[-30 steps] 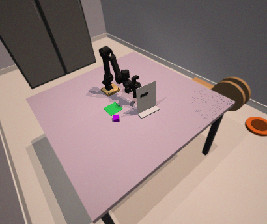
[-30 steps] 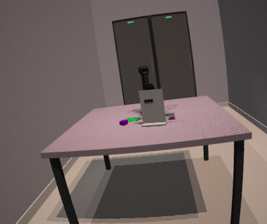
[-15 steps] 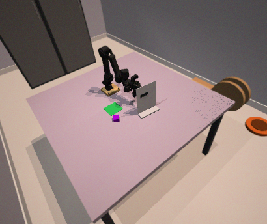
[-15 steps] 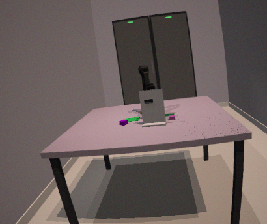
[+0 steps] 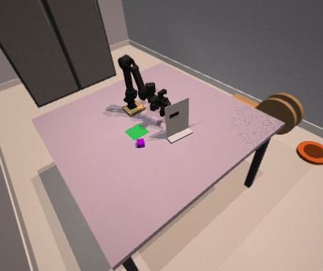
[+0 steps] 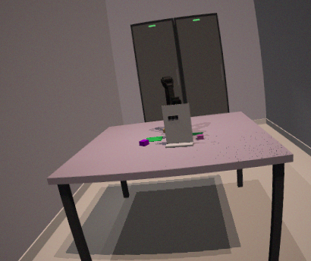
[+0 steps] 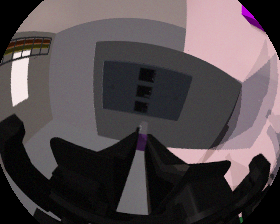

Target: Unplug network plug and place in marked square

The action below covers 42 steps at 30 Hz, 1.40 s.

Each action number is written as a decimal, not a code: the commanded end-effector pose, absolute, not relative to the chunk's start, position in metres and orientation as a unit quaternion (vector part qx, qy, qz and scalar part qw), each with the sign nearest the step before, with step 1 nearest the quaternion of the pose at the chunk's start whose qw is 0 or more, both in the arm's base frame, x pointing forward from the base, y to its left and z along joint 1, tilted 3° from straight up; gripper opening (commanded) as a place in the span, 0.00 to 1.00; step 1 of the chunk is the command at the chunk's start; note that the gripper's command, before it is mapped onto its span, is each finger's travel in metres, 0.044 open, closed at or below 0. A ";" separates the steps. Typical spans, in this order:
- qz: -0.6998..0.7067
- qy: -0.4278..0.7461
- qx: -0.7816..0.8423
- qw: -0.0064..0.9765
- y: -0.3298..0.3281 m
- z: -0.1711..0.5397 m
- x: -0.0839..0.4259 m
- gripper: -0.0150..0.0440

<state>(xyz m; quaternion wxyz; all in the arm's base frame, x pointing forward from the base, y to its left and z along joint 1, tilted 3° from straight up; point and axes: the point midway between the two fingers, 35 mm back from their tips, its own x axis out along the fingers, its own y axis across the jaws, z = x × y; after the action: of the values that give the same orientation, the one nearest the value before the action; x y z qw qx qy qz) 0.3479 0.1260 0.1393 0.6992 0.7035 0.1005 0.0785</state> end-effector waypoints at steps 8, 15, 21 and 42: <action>0.078 0.098 0.705 0.698 0.127 0.141 0.338 0.25; 0.078 0.098 0.705 0.698 0.128 0.141 0.333 0.25; 0.078 0.098 0.705 0.698 0.129 0.141 0.329 0.25; 0.079 0.099 0.704 0.699 0.130 0.160 0.324 0.25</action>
<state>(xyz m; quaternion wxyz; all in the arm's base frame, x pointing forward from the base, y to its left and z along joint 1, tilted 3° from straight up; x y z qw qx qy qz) 0.3240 0.1297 0.1488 0.7011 0.7015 0.1048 0.0737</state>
